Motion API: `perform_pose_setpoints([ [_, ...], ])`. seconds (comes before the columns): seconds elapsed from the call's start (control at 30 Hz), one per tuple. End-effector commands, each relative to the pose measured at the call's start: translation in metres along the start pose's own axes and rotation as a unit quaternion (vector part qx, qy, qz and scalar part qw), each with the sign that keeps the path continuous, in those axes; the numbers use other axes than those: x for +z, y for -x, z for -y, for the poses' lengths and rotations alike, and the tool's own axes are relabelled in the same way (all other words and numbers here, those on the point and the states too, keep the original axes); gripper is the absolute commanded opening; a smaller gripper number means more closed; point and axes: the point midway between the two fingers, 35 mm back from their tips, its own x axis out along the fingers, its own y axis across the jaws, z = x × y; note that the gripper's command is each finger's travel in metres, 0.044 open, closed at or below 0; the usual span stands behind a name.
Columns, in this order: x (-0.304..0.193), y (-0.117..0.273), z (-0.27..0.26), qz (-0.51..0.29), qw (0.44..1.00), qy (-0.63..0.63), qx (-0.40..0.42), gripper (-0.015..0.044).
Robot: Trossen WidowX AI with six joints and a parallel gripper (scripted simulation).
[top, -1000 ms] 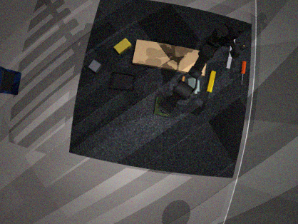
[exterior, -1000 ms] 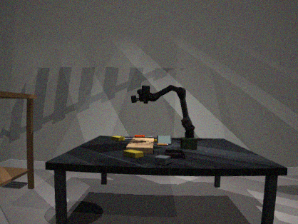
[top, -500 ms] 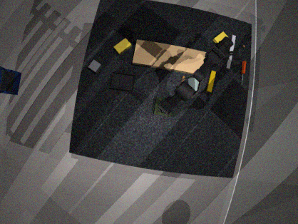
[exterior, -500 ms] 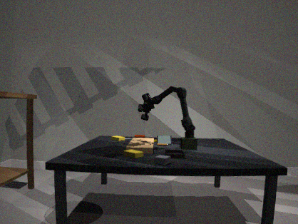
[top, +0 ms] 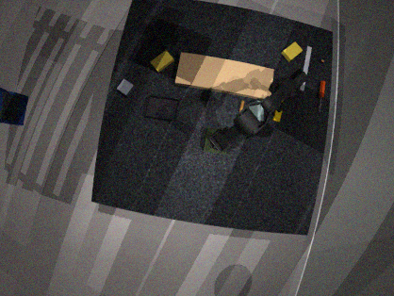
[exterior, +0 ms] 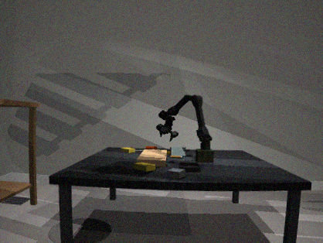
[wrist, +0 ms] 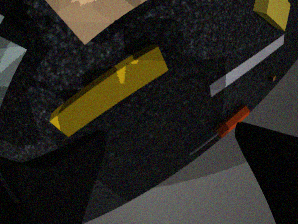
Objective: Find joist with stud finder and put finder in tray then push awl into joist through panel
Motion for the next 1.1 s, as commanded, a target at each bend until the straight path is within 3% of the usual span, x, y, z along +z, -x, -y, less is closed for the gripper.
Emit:
perform_pose_setpoints([
  [0.0, 0.017, -0.003, -0.079, 0.146, 0.959, 0.215, 0.116, 0.0440],
  [0.2, 0.029, 0.012, -0.123, 0.265, 0.898, 0.321, 0.146, 0.0440],
  [1.07, 0.033, 0.006, -0.130, 0.265, 0.897, 0.322, 0.146, 0.0440],
])
